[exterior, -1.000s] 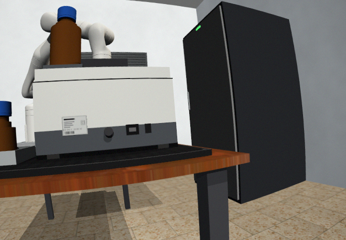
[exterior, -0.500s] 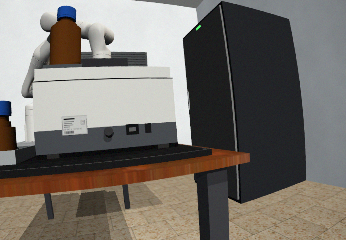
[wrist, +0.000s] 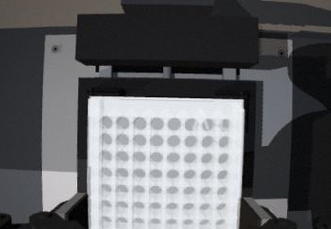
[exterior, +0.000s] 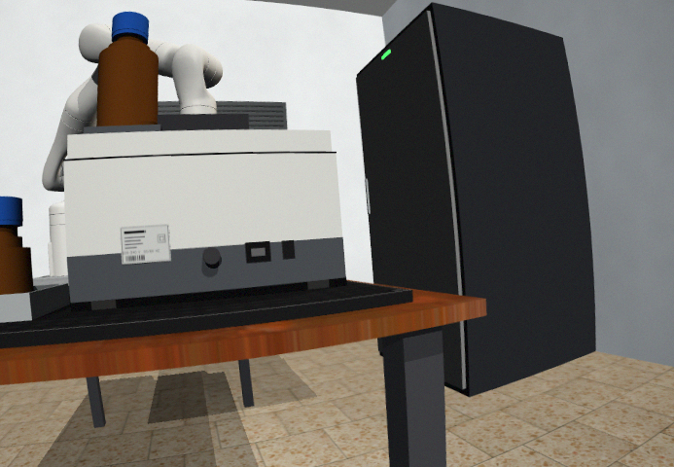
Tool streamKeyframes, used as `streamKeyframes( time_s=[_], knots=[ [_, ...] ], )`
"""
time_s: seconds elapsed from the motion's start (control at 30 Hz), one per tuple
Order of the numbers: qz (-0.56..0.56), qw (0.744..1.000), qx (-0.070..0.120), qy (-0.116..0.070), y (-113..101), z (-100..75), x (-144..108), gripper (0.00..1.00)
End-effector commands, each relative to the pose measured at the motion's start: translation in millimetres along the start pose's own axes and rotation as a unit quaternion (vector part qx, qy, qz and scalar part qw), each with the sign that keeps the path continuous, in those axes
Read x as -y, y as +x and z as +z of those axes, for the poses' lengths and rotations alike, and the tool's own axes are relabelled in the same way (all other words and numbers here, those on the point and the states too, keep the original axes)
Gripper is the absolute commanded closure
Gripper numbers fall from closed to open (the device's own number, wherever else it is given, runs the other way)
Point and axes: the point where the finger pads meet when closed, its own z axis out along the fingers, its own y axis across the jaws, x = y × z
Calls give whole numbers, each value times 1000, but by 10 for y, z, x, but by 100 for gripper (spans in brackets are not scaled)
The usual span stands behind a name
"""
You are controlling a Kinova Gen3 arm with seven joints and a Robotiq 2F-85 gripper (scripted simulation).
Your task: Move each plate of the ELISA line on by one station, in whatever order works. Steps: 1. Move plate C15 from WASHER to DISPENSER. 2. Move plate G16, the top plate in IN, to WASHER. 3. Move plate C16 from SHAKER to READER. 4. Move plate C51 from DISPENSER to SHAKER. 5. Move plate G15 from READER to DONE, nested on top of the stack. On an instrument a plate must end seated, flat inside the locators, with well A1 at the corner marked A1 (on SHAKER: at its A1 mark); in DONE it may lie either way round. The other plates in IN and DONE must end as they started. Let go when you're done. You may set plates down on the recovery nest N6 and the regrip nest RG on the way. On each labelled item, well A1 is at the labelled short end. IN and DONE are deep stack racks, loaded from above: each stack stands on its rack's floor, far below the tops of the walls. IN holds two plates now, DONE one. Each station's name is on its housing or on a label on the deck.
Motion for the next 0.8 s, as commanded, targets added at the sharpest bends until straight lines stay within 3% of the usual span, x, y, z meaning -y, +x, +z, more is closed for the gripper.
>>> streamKeyframes(
  time_s=[0.0,0.77],
  knots=[
    [0,1000,-1,1,5,-13,4,6],
    [0,1000,-1,1,5,49,5,6]
  ],
)
